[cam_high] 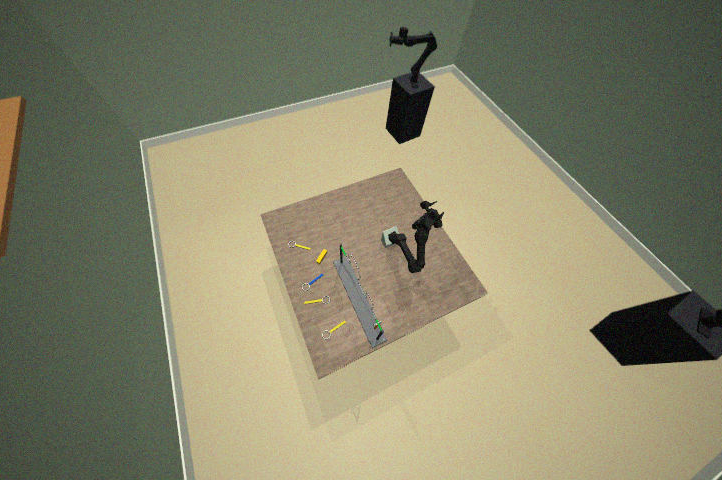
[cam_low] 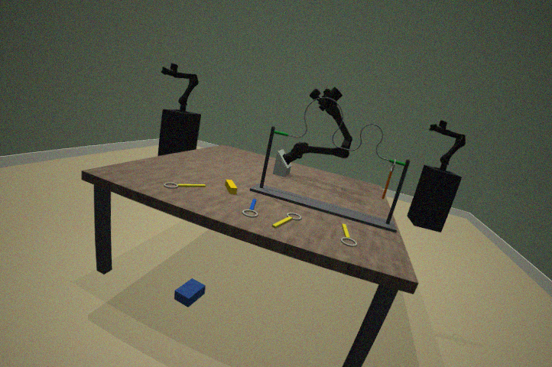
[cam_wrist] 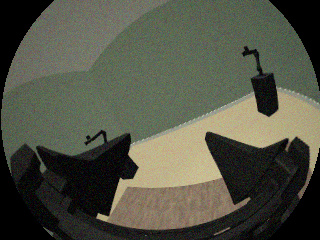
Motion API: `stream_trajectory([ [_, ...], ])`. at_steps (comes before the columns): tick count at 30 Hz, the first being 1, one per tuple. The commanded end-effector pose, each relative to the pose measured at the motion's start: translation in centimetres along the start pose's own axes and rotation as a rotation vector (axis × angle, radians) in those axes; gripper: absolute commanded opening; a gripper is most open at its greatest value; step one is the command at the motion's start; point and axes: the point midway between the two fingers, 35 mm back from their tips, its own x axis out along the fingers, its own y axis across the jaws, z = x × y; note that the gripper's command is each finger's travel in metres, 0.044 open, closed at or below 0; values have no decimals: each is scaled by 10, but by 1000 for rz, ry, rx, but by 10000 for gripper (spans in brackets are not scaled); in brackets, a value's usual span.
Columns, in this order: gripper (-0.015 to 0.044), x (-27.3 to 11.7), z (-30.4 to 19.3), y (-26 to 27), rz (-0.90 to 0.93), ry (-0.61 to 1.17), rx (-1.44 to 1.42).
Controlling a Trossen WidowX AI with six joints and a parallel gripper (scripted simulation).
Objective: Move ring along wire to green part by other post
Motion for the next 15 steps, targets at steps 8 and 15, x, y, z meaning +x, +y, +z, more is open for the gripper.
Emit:
stream_trajectory([
  [8, 190, -26, 15, 37, 147, -51, 47],
  [15, 160, -74, 32, 82, 361, -107, 115],
])
